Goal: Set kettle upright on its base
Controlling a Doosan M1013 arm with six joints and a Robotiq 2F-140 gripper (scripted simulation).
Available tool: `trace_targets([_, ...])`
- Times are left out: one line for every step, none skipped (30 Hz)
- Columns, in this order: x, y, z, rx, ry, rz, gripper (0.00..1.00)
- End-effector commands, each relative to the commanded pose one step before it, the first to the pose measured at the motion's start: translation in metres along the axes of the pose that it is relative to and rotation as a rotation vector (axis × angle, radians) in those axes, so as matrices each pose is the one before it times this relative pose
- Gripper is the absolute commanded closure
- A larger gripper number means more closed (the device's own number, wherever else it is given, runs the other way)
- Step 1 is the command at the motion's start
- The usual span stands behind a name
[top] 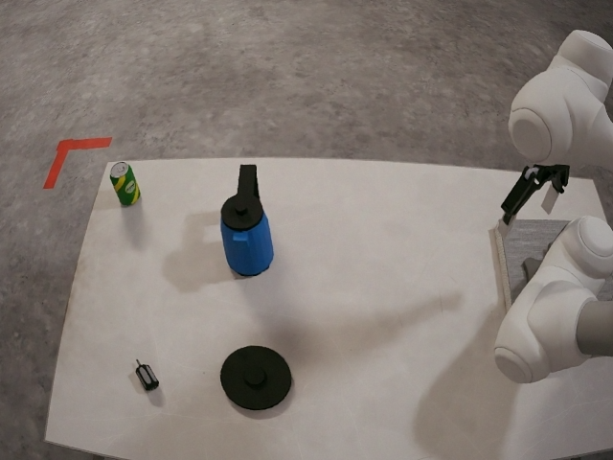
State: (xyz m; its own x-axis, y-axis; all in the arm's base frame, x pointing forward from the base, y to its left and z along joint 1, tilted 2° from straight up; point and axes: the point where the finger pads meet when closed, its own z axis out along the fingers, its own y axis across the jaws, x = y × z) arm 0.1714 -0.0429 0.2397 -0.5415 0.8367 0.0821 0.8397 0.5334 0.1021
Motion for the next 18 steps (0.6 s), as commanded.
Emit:
trace_targets([-0.00021, 0.00024, -0.00040, -0.00064, -0.00025, -0.00005, 0.00])
trace_targets([0.00000, 0.00000, 0.00000, 0.00000, 0.00000, 0.00000, 0.00])
trace_targets([0.00000, 0.00000, 0.00000, 0.00000, 0.00000, 0.00000, 0.00])
trace_targets([0.00000, 0.00000, 0.00000, 0.00000, 0.00000, 0.00000, 0.00])
trace_targets([0.00000, 0.00000, 0.00000, 0.00000, 0.00000, 0.00000, 0.00])
trace_targets([0.00000, 0.00000, 0.00000, 0.00000, 0.00000, 0.00000, 0.00])
trace_targets([0.00000, 0.00000, 0.00000, 0.00000, 0.00000, 0.00000, 0.00])
trace_targets([0.00000, 0.00000, 0.00000, 0.00000, 0.00000, 0.00000, 0.00])
trace_targets([0.00000, 0.00000, 0.00000, 0.00000, 0.00000, 0.00000, 0.00])
trace_targets([0.00000, 0.00000, 0.00000, 0.00000, 0.00000, 0.00000, 0.00])
trace_targets([0.00000, 0.00000, 0.00000, 0.00000, 0.00000, 0.00000, 0.00])
trace_targets([0.00000, 0.00000, 0.00000, 0.00000, 0.00000, 0.00000, 0.00])
trace_targets([0.00000, 0.00000, 0.00000, 0.00000, 0.00000, 0.00000, 0.00])
trace_targets([0.00000, 0.00000, 0.00000, 0.00000, 0.00000, 0.00000, 0.00])
trace_targets([0.00000, 0.00000, 0.00000, 0.00000, 0.00000, 0.00000, 0.00])
trace_targets([0.00000, 0.00000, 0.00000, 0.00000, 0.00000, 0.00000, 0.00])
trace_targets([0.00000, 0.00000, 0.00000, 0.00000, 0.00000, 0.00000, 0.00])
trace_targets([-0.00001, 0.00000, -0.00001, 0.00000, 0.00000, -0.00004, 0.48])
